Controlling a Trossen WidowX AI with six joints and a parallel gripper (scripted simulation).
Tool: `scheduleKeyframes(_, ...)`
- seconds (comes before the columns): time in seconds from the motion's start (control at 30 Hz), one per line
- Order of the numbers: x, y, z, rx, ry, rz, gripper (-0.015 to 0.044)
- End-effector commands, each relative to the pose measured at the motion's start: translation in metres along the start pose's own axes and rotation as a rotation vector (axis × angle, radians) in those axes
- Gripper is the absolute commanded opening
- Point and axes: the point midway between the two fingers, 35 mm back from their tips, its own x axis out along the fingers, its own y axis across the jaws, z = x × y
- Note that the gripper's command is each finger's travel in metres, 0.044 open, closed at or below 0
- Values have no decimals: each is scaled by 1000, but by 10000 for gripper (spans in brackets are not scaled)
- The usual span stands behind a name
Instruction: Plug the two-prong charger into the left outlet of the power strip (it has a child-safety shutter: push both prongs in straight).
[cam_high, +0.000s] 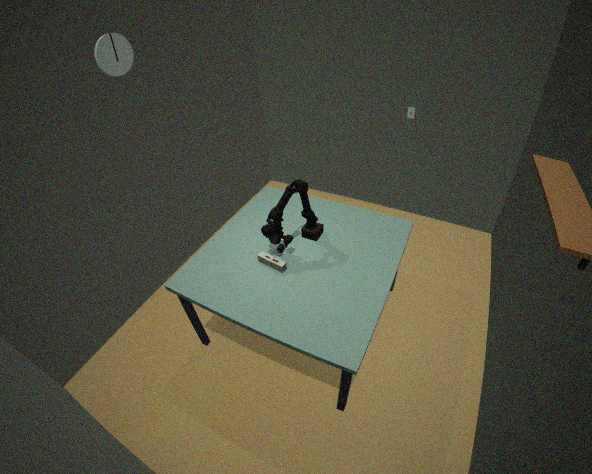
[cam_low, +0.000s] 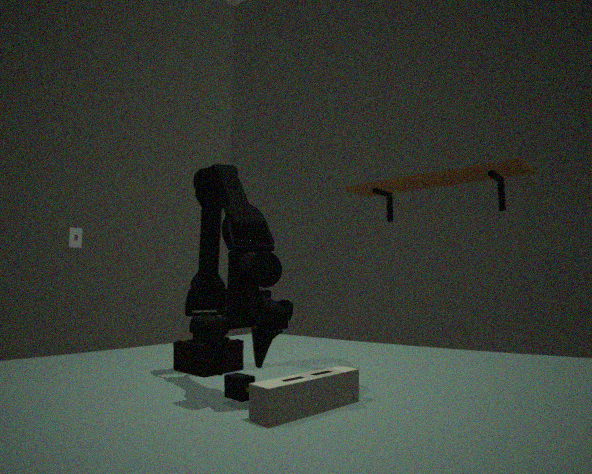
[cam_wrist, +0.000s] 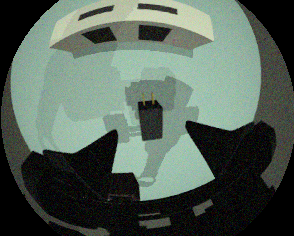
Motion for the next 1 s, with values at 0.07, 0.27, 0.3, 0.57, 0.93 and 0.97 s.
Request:
scheduleKeyframes(0.07,13,0,-1,-6,7,-1,440)
scheduleKeyframes(0.27,22,0,-1,-6,8,-1,440)
scheduleKeyframes(0.3,24,0,-1,-6,8,-1,440)
scheduleKeyframes(0.57,37,0,-1,-6,8,-1,440)
scheduleKeyframes(0.93,39,0,1,0,3,1,361)
scheduleKeyframes(0.97,39,0,1,0,3,1,335)
